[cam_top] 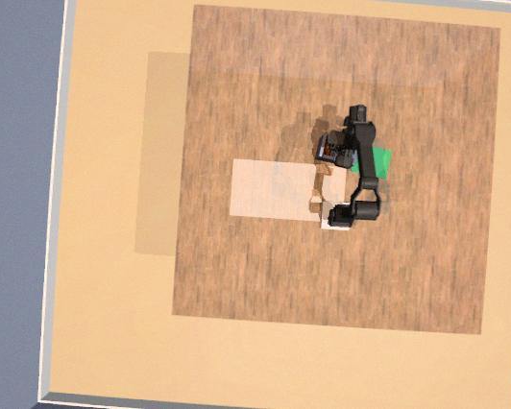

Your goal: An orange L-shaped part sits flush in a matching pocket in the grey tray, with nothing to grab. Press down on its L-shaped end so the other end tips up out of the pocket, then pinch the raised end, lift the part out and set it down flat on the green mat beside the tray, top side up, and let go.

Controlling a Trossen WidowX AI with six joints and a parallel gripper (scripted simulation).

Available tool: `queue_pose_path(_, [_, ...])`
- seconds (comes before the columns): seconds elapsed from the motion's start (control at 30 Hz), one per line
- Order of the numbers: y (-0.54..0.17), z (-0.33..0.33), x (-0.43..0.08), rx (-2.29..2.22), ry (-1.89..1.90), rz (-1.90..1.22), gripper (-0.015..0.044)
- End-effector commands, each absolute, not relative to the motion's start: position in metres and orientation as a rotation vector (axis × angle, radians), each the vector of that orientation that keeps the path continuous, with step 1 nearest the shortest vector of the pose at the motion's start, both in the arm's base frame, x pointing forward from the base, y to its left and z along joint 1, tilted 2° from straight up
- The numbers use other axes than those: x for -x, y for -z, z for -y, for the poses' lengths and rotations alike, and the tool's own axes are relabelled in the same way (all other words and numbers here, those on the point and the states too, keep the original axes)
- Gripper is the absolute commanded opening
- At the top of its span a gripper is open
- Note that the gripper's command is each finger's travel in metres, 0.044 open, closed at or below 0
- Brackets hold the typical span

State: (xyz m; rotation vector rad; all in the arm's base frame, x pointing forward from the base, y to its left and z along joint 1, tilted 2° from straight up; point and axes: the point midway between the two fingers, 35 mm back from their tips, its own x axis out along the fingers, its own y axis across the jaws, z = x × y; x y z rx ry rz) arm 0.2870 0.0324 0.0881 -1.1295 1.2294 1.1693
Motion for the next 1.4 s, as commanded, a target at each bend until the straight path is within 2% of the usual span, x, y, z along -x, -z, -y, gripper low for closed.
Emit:
queue_pose_path(0.0, [-0.092,-0.032,-0.287,1.131,-1.169,-1.23,0.0])
queue_pose_path(1.37, [-0.157,-0.03,-0.287,1.133,-1.17,-1.235,0.0])
